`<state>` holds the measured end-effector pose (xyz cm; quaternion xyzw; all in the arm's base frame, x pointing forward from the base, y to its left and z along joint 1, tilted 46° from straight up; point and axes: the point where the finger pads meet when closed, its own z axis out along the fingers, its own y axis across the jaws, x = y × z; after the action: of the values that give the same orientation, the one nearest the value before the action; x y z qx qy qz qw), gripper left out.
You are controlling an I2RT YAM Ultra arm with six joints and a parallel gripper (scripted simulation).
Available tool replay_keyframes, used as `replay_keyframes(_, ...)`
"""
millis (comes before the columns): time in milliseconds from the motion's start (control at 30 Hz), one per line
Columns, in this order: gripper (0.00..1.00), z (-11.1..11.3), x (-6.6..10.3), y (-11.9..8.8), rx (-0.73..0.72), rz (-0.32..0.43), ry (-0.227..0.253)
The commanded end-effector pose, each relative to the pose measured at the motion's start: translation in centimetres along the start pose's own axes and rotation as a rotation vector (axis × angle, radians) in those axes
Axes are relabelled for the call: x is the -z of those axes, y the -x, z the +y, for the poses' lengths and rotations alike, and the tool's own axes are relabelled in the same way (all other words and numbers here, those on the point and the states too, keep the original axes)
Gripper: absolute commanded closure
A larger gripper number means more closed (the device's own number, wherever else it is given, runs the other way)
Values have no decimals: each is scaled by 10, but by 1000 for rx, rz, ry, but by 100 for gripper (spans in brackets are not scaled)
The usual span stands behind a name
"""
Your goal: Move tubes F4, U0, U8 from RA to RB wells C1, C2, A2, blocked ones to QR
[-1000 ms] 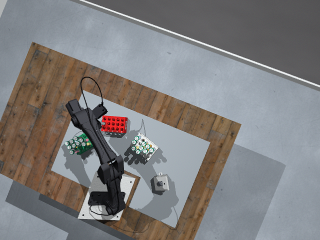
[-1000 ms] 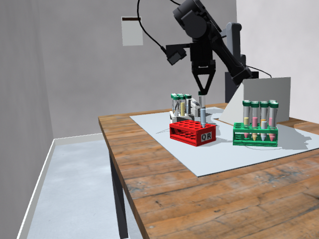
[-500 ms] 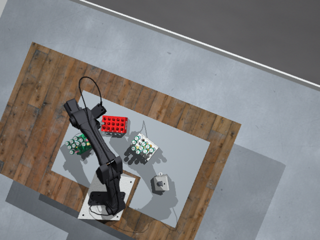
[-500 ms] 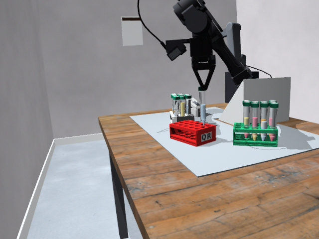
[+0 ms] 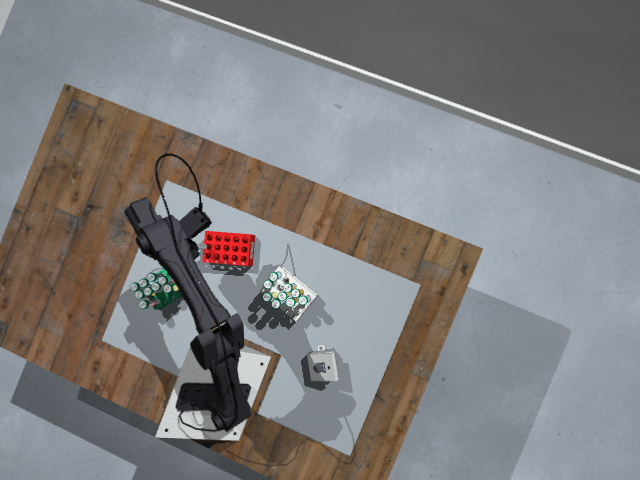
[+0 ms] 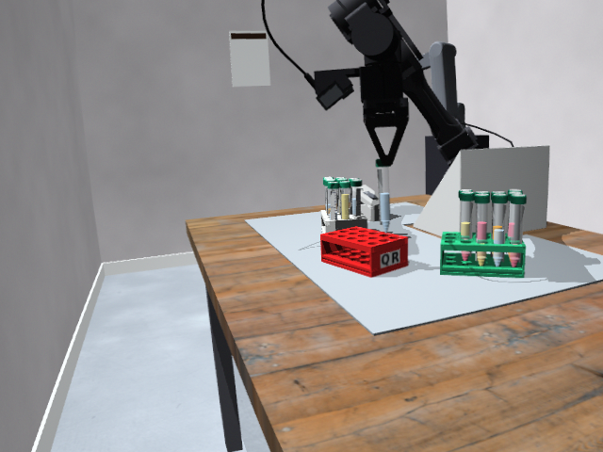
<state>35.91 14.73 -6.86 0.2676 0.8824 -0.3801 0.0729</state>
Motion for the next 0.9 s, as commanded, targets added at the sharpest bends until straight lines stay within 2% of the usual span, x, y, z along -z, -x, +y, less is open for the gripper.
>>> replay_keyframes(0,100,1,23,-2,7,-23,11)
replay_keyframes(133,100,-2,29,5,-2,-32,23)
replay_keyframes(267,100,-1,23,4,7,-31,9)
replay_keyframes(600,100,-4,28,9,6,-33,20)
replay_keyframes(867,100,-4,22,11,6,-27,7)
